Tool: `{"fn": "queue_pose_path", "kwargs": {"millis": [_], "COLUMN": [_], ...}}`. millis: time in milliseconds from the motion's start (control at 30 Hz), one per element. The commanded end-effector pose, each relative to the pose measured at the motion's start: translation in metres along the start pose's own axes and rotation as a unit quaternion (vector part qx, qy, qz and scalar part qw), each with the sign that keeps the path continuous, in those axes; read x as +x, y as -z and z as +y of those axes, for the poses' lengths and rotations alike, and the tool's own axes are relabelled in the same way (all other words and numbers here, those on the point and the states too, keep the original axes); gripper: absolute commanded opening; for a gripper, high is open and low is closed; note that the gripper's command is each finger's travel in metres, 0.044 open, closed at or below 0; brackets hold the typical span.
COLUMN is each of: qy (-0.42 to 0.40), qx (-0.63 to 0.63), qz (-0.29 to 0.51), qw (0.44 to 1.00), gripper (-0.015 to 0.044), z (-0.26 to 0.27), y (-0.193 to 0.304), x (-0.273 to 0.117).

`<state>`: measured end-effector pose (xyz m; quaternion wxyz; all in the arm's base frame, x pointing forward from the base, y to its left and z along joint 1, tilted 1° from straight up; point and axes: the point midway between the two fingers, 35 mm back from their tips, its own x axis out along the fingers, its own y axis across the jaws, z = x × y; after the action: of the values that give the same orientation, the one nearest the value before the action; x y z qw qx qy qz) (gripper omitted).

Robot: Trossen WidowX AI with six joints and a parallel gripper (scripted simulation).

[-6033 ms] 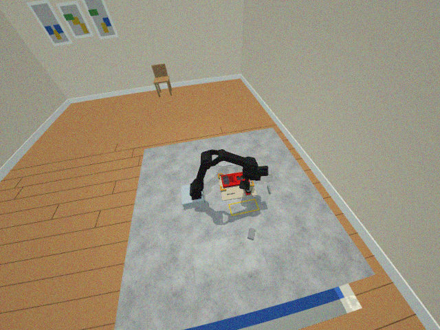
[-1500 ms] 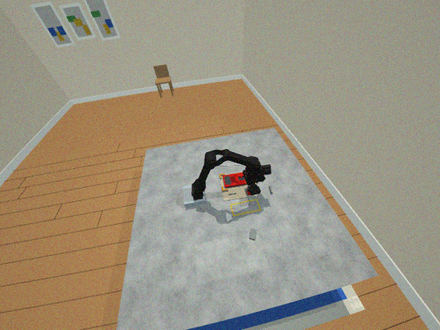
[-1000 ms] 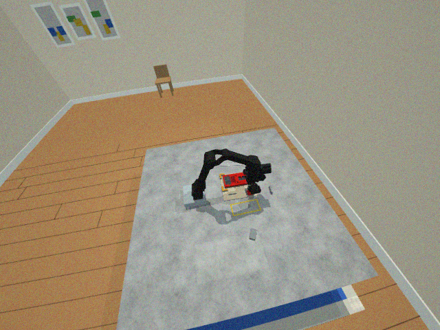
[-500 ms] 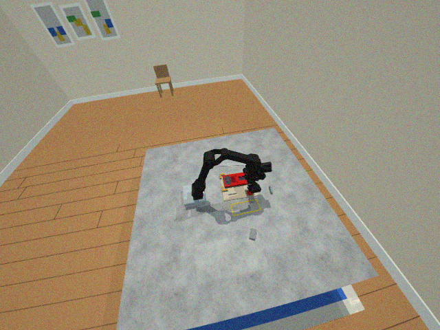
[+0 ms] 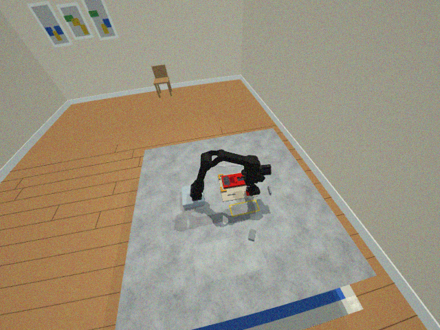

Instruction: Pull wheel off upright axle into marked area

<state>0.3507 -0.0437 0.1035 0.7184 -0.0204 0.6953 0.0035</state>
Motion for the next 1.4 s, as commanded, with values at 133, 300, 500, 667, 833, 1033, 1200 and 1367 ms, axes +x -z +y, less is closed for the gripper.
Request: {"fn": "queue_pose_path", "kwargs": {"millis": [133,300,500,667,833,1033,1200,1367], "qy": [0.001,0.002,0.003,0.004,0.004,0.004,0.004,0.004], "qx": [-0.001,0.000,0.000,0.000,0.000,0.000,0.000,0.000], "qz": [-0.004,-0.004,-0.004,-0.004,-0.004,-0.004,-0.004,-0.004], "qw": [1.000,1.000,1.000,1.000,1.000,1.000,1.000,1.000], "gripper": [0.0000,0.0000,0.0000,0.0000,0.0000,0.0000,0.0000,0.0000], "z": [-0.032,-0.050,-0.071,-0.076,-0.076,-0.076,-0.077,-0.077], "y": [0.016,0.028,0.044,0.048,0.048,0.047,0.045,0.046], "x": [-0.004,-0.005,-0.007,-0.005,0.007,0.023,0.052,0.083]}}
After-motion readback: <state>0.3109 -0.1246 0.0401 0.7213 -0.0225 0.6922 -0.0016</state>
